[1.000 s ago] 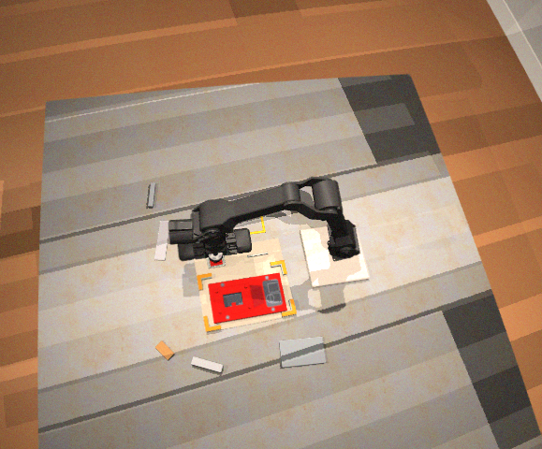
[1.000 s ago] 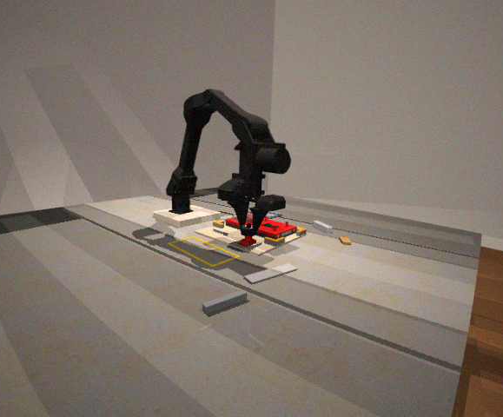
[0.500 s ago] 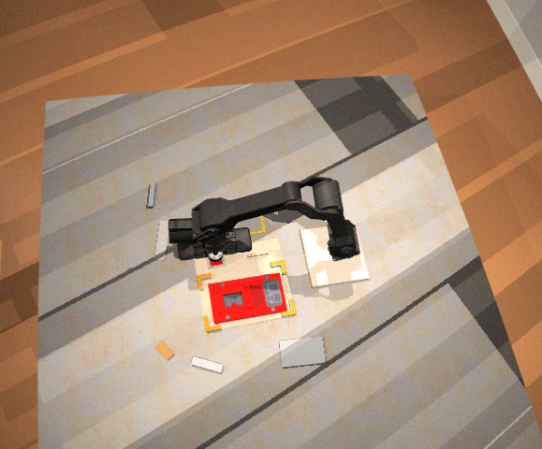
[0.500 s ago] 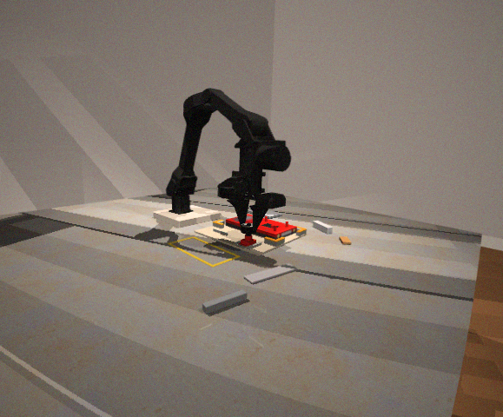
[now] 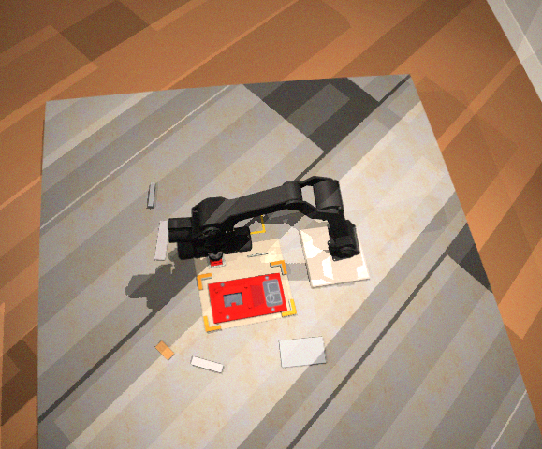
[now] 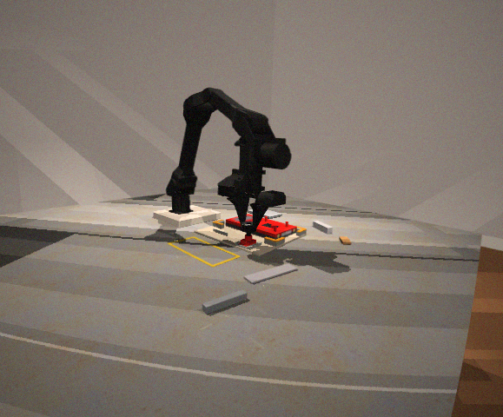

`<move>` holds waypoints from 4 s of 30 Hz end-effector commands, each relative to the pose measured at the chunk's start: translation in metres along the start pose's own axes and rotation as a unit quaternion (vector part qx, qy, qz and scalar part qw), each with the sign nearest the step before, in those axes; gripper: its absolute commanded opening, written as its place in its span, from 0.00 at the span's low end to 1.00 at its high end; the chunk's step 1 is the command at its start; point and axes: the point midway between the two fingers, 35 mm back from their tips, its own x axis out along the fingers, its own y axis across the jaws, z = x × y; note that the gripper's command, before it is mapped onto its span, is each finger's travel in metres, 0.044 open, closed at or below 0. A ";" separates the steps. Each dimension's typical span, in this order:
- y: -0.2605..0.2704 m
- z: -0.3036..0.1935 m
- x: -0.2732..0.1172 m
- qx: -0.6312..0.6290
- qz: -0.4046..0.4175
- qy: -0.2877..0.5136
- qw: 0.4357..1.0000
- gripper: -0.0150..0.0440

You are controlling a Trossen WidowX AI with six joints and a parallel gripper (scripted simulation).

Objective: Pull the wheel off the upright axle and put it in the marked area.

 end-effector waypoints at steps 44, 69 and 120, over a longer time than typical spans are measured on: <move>0.000 0.000 -0.018 -0.002 0.002 0.002 1.000 0.25; -0.003 0.010 -0.048 -0.001 0.002 0.000 1.000 0.25; -0.057 0.107 0.004 -0.003 0.000 -0.003 1.000 0.25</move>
